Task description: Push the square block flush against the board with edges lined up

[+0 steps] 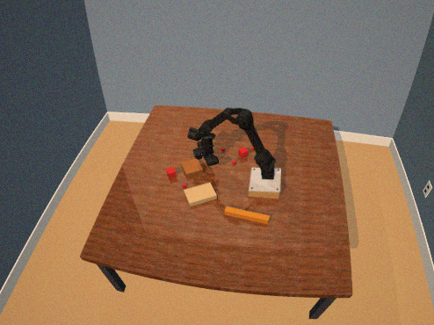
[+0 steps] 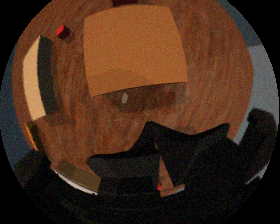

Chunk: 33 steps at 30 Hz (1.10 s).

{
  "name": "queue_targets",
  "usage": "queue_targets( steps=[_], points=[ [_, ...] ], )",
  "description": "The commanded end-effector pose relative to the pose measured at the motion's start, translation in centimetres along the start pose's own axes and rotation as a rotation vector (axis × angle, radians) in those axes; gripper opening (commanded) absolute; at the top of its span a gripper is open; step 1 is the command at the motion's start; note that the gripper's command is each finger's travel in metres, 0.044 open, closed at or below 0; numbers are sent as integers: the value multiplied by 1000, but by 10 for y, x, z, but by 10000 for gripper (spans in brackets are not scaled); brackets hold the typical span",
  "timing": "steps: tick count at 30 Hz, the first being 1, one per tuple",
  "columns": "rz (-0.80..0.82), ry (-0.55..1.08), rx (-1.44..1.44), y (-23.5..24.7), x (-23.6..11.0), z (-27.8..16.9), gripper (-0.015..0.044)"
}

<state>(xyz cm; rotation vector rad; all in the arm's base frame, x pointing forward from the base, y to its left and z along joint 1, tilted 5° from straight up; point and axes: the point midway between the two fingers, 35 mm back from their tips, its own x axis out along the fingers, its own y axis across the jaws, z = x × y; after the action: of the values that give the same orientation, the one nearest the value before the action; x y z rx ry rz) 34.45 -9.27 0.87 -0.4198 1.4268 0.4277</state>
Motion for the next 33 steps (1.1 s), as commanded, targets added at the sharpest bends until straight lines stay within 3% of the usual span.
queue_targets(
  steps=[1,3,7,13,20,27,33],
  points=[
    [3,-6,-2,0,0,-6,0],
    [0,0,0,0,-3,-3,0],
    [2,-5,-2,-1,-52,-3,0],
    [-17,-15,0,-1,-56,0,0],
    [1,-12,3,100,-58,30,0],
    [17,-9,5,200,-57,21,0],
    [19,-9,5,209,-44,20,0]
  ],
)
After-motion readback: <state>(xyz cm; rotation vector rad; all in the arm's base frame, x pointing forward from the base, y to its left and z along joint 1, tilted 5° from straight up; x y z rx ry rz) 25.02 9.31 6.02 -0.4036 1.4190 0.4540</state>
